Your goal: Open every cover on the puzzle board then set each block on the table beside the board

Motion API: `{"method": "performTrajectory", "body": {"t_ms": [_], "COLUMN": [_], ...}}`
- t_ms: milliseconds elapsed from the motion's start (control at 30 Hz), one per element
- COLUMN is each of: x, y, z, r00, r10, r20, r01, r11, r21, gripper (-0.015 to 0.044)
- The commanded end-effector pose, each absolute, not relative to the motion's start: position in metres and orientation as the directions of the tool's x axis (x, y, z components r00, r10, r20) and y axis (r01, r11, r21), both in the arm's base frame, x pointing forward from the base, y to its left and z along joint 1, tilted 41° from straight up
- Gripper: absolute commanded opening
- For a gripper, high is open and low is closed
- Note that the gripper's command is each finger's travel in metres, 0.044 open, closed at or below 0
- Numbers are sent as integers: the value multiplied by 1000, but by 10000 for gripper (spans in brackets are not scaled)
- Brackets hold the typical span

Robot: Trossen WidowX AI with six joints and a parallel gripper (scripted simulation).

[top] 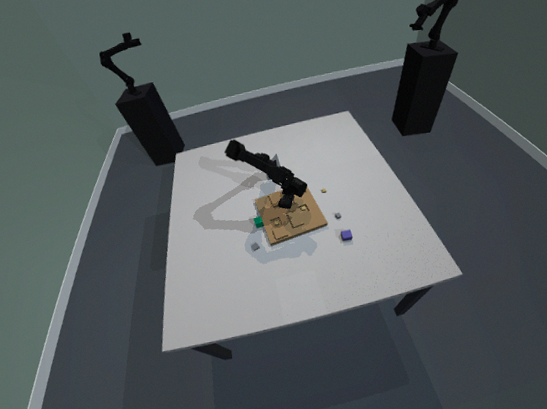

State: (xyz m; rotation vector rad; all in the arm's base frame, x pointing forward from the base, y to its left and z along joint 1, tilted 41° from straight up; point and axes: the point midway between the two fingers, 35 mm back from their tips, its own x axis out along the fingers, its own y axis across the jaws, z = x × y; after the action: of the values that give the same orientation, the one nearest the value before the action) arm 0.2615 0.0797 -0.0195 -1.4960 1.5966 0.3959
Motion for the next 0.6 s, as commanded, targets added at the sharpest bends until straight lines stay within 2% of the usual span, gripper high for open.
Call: {"method": "performTrajectory", "body": {"t_ms": [0, 433, 567], "x": [261, 261, 261], "y": [73, 71, 71], "z": [-17, -16, -16], "r00": [120, 120, 120], "r10": [-639, -639, -639], "r20": [-760, -759, -759], "r01": [-919, -920, -966], "r11": [218, 217, 102], "r21": [-329, -328, -238], "gripper": [0, 0, 0]}}
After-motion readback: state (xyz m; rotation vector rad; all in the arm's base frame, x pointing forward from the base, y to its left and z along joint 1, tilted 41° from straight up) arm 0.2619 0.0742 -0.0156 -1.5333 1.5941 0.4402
